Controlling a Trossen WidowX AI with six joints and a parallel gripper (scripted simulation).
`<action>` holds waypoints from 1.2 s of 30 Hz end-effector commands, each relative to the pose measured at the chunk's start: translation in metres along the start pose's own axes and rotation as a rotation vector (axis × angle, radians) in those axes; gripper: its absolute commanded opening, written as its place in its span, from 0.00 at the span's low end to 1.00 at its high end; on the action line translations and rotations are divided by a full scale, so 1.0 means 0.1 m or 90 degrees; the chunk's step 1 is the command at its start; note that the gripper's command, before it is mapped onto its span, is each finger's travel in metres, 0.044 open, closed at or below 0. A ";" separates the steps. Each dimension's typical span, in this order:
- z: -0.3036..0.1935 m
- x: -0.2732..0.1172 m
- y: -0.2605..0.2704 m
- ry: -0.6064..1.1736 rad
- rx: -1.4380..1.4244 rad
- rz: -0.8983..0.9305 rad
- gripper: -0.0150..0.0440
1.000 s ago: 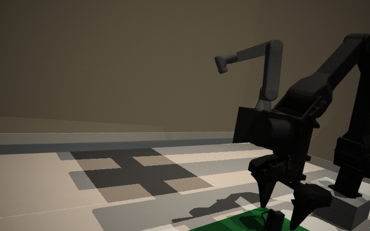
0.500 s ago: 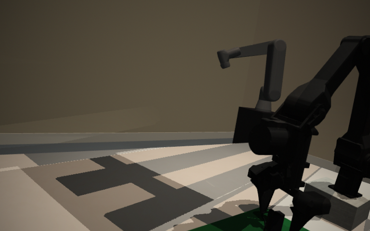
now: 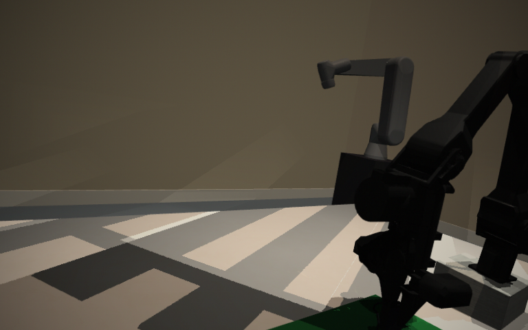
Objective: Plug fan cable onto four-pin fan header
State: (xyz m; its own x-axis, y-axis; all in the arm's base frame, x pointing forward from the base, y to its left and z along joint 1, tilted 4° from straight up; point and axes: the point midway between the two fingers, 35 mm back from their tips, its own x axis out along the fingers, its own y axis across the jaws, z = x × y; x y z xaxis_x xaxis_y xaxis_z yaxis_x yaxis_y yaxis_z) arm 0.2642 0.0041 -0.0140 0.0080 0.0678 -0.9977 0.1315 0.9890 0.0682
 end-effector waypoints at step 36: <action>0.08 -0.50 0.22 0.002 -0.428 0.004 0.25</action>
State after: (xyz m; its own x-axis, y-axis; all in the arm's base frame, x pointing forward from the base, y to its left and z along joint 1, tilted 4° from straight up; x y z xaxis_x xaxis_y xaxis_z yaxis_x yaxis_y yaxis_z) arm 0.2712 0.0170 0.0368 0.0042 0.0685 -0.9976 -0.4122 0.9091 0.0607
